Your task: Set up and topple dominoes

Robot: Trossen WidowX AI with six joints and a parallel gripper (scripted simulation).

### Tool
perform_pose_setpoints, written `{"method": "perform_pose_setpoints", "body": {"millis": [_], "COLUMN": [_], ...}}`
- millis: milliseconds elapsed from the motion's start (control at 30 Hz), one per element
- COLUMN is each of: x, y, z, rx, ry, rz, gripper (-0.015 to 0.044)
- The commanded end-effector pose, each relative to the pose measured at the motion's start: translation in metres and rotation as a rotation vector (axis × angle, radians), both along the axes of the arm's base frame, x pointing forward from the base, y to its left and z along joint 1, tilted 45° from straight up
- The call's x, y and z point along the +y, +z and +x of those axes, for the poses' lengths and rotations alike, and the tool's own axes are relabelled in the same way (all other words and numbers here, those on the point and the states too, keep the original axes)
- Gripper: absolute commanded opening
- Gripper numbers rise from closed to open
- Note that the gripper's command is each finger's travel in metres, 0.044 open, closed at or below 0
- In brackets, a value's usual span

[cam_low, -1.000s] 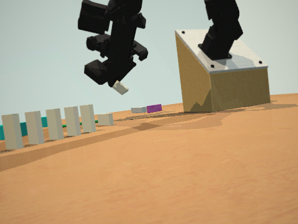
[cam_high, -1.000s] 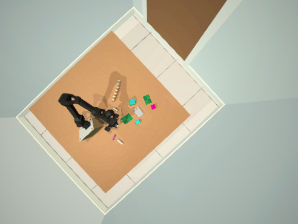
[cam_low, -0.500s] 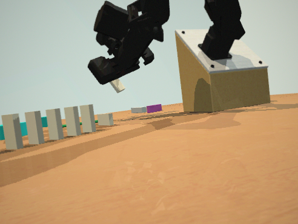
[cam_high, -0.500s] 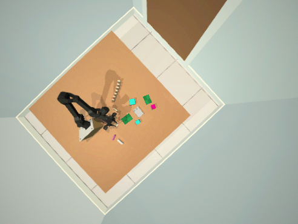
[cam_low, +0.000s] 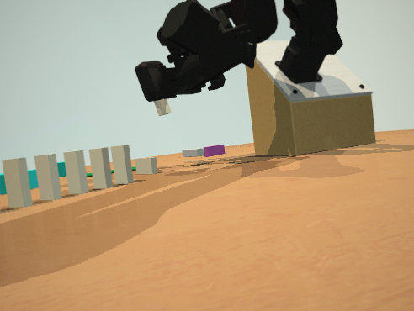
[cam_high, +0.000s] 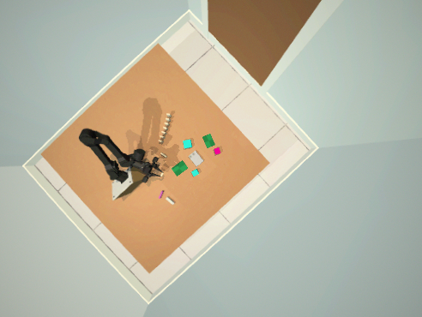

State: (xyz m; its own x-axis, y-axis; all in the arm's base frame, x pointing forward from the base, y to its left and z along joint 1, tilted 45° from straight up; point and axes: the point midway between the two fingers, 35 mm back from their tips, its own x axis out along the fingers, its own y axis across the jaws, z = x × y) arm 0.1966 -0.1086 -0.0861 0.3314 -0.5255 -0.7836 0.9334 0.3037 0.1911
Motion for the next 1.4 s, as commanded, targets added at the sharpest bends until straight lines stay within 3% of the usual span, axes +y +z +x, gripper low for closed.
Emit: {"method": "perform_pose_setpoints", "body": {"millis": [0, 167, 800, 1367], "x": [0.002, 0.004, 0.004, 0.037], "y": [0.011, 0.025, 0.025, -0.01], "z": [-0.003, -0.007, -0.007, 0.004], "rx": [-0.07, -0.161, -0.165, -0.142], "ry": [-0.026, -0.054, -0.056, -0.06], "rz": [-0.033, -0.067, -0.068, -0.04], "gripper": [0.0107, 0.0107, 0.0107, 0.0107]}}
